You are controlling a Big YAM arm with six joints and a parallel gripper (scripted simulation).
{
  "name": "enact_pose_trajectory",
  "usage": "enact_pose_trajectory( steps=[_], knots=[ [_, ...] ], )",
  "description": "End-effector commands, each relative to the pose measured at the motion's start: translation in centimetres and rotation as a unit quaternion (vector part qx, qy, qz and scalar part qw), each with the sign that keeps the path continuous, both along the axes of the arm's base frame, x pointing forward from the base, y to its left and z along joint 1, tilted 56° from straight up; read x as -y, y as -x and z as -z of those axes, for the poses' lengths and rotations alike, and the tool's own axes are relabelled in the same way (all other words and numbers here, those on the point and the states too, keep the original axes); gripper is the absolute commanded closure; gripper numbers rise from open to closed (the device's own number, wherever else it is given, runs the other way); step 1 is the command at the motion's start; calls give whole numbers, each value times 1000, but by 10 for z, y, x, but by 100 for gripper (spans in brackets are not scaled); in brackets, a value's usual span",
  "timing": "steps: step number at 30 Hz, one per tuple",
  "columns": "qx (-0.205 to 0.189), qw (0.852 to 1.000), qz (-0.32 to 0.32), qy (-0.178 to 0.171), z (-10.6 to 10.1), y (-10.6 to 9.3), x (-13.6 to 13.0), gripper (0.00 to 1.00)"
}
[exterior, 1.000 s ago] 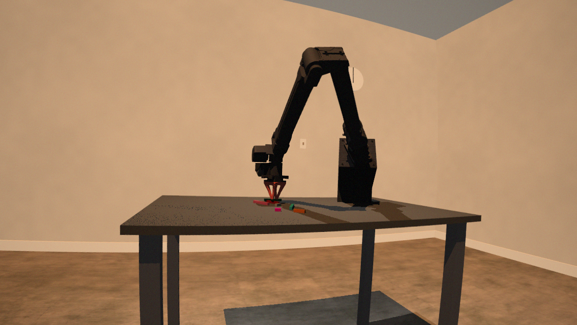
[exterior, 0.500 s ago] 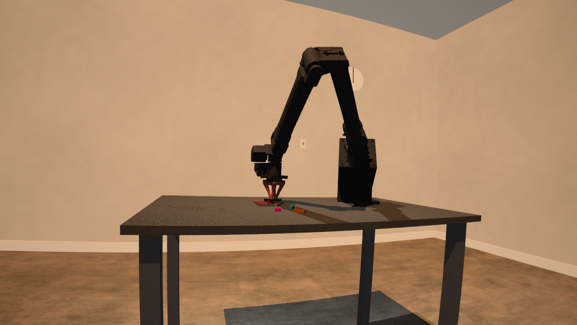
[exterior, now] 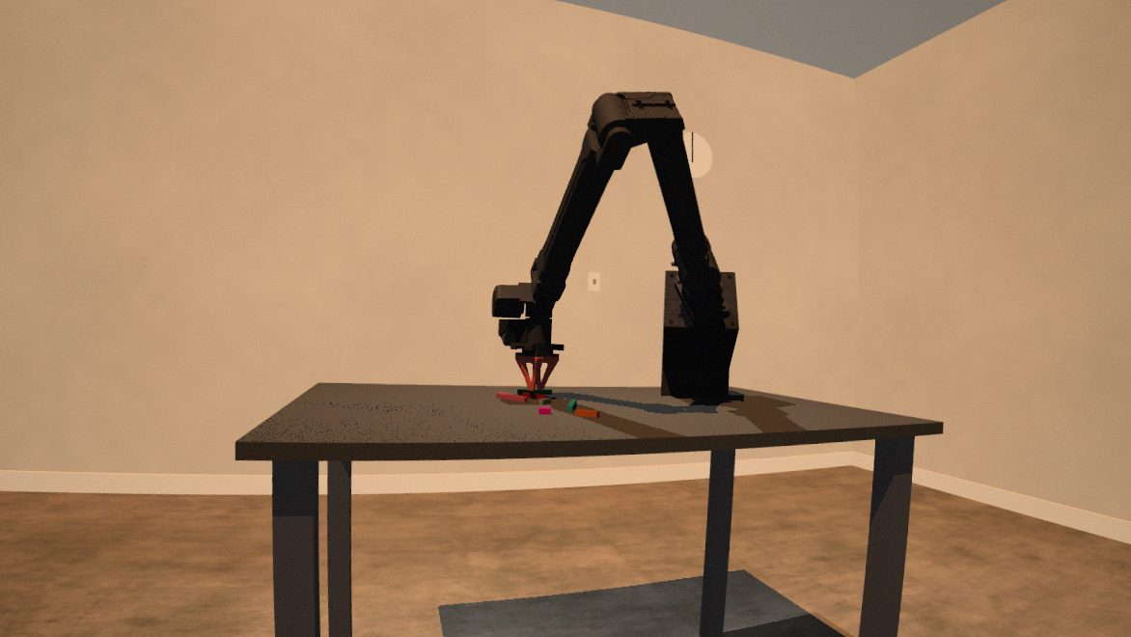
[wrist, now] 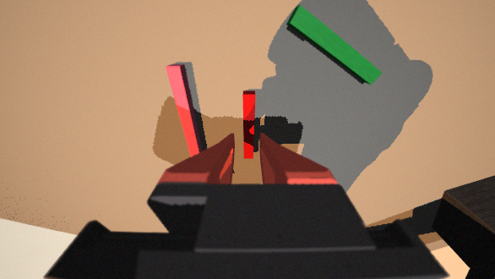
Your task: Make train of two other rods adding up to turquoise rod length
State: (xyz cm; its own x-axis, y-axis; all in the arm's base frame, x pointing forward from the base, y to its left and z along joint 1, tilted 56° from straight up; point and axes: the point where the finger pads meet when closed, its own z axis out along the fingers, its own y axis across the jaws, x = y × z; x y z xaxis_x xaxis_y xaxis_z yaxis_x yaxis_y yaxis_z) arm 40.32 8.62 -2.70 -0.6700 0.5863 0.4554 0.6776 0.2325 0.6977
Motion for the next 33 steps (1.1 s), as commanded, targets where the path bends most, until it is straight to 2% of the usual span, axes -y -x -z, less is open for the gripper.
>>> enact_pose_trajectory(
  steps=[1,22,33],
  knots=[
    [5,1000,3,2,-9,-6,0,76],
    [6,1000,2,2,-8,-6,-1,76],
    [0,1000,-1,1,4,-6,-8,76]
  ],
)
